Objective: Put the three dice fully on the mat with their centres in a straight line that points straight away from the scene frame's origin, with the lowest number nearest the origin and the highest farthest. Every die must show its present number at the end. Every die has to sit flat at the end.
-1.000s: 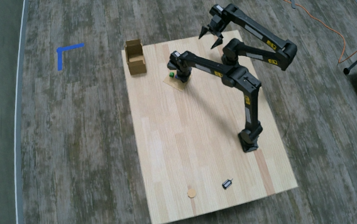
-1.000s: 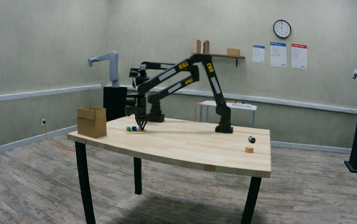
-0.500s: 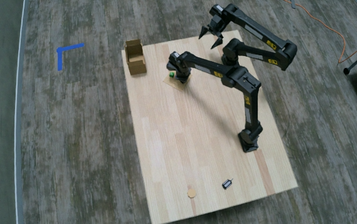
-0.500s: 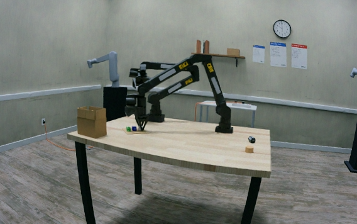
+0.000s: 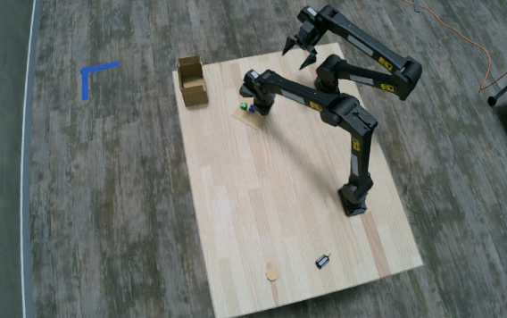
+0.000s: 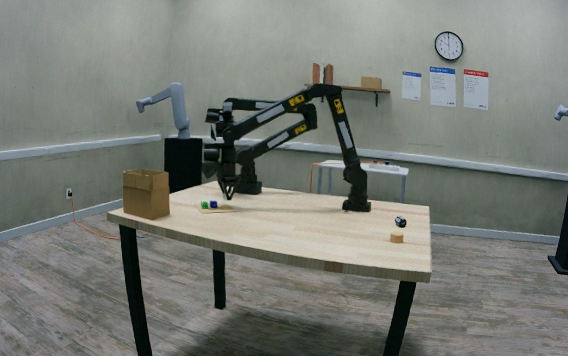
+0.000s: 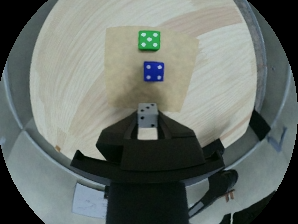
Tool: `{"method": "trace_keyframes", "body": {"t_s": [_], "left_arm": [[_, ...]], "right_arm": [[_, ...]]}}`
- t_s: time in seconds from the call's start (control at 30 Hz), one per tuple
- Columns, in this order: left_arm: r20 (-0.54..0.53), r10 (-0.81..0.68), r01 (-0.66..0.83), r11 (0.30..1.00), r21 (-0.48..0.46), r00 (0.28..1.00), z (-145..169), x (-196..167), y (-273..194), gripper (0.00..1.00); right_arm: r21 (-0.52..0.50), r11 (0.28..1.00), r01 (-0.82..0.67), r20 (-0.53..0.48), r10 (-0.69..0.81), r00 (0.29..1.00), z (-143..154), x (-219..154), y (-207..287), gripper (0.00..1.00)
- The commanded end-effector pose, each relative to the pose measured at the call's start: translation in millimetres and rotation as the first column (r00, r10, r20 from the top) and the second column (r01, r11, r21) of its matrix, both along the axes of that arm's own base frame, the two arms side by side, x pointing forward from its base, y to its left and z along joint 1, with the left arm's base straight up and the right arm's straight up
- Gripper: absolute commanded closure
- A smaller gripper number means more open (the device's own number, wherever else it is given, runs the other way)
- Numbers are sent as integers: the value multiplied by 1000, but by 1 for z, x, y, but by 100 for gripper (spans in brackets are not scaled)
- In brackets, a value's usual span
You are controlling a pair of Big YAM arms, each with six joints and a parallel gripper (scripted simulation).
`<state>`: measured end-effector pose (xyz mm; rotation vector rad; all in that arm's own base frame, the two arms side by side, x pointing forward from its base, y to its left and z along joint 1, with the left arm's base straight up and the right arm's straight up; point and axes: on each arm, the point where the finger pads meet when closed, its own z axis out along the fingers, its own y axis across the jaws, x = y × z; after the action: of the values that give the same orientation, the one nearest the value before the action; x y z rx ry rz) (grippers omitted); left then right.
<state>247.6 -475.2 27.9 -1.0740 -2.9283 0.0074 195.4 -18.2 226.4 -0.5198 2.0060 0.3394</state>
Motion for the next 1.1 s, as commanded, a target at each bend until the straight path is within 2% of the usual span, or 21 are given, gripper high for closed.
{"method": "trace_keyframes", "body": {"t_s": [0.0,0.17,0.37,0.57,0.8,1.07], "left_arm": [[22,14,-13,999,-36,1000,34,-5,-5,80],[18,15,-15,1000,-27,1000,37,-8,2,80],[21,17,-16,999,-34,1000,55,14,-19,80],[18,19,-19,1000,-24,1000,48,18,-24,80],[13,11,-11,1000,-14,1000,24,11,-21,80],[23,12,-11,999,-33,1000,36,12,-22,80]], "right_arm": [[-22,1000,-9,25,9,1000,12,4,-4,0],[-22,1000,-9,25,9,1000,12,4,-4,0],[-22,1000,-9,25,9,1000,12,4,-4,0],[-22,1000,-9,25,9,1000,12,4,-4,0],[-22,1000,-9,25,9,1000,12,4,-4,0],[-22,1000,-9,25,9,1000,12,4,-4,0]]}}
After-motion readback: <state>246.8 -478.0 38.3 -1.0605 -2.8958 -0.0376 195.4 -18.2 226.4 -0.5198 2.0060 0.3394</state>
